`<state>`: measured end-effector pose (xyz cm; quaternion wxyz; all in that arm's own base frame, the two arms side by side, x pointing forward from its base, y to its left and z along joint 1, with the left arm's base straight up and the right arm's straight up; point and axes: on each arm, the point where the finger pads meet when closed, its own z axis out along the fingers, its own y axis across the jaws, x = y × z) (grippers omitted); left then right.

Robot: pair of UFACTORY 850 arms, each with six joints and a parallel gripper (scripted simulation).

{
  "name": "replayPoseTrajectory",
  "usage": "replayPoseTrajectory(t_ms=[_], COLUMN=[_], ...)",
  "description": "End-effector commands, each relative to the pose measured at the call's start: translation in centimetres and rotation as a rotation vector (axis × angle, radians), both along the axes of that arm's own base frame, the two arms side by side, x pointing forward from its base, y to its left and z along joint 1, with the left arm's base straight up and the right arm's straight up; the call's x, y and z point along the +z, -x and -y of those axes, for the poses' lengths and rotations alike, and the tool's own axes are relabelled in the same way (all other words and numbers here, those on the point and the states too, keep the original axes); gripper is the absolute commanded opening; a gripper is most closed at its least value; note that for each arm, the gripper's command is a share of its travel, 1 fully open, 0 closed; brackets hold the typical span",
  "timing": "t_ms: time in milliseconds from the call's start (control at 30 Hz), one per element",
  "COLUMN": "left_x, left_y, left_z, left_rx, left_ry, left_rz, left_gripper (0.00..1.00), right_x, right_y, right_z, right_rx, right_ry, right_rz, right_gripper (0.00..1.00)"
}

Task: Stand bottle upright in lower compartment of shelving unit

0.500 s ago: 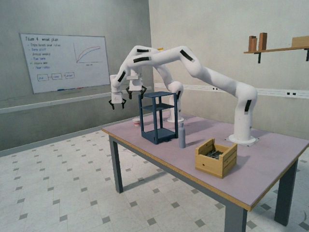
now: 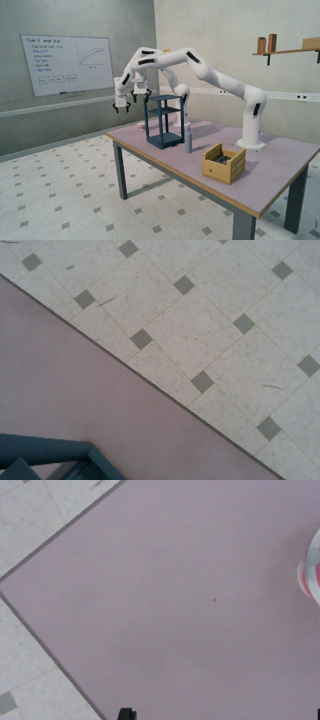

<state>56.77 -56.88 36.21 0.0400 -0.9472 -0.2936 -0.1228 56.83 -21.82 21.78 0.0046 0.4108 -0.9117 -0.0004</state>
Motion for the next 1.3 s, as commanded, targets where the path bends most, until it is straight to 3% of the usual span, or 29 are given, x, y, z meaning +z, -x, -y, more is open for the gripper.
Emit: replayPoseTrajectory(t_ms=[0,133,233,300,533,600,633,700,1100,1167,1200,1267], left_x=[0.2,0.2,0.2,0.3,1.0,1.0,1.1,1.5,3.8,3.8,4.3,4.6], left_y=[0.0,-0.1,-0.2,-0.5,-2.9,-2.9,-3.4,-4.6,-10.7,-10.7,-11.8,-12.2], left_z=[0.0,0.0,-0.3,-0.6,-3.8,-3.8,-4.6,-6.4,-19.6,-19.6,-22.8,-24.6], left_rx=[0.000,0.000,0.002,0.004,0.024,0.024,0.029,0.039,0.137,0.137,0.149,0.164], left_ry=[0.002,0.002,0.002,0.001,-0.002,-0.002,-0.002,-0.004,-0.008,-0.008,-0.007,-0.006], left_rz=[0.002,0.002,0.001,0.000,-0.009,-0.009,-0.011,-0.016,-0.062,-0.062,-0.067,-0.074], left_gripper=[1.00,1.00,1.00,1.00,1.00,1.00,1.00,1.00,1.00,1.00,1.00,1.00], right_x=[0.1,1.5,7.4,8.8,16.8,16.8,18.7,20.3,20.5,20.5,20.6,20.7], right_y=[-0.1,-0.3,-0.8,-0.8,-0.5,-0.5,-0.3,0.0,-0.3,-0.3,-0.4,-1.0], right_z=[0.0,0.1,0.3,0.3,0.2,0.2,0.1,0.0,-0.5,-0.5,-0.8,-1.8], right_rx=[0.000,0.000,0.000,0.000,0.000,0.000,0.000,0.000,0.004,0.004,0.007,0.016], right_ry=[0.001,0.001,0.001,0.001,0.001,0.001,0.001,0.001,0.001,0.001,0.001,0.001], right_rz=[0.002,0.002,0.002,0.002,0.002,0.002,0.002,0.002,0.002,0.002,0.002,0.002], right_gripper=[1.00,1.00,1.00,1.00,1.00,1.00,1.00,1.00,1.00,1.00,1.00,1.00])
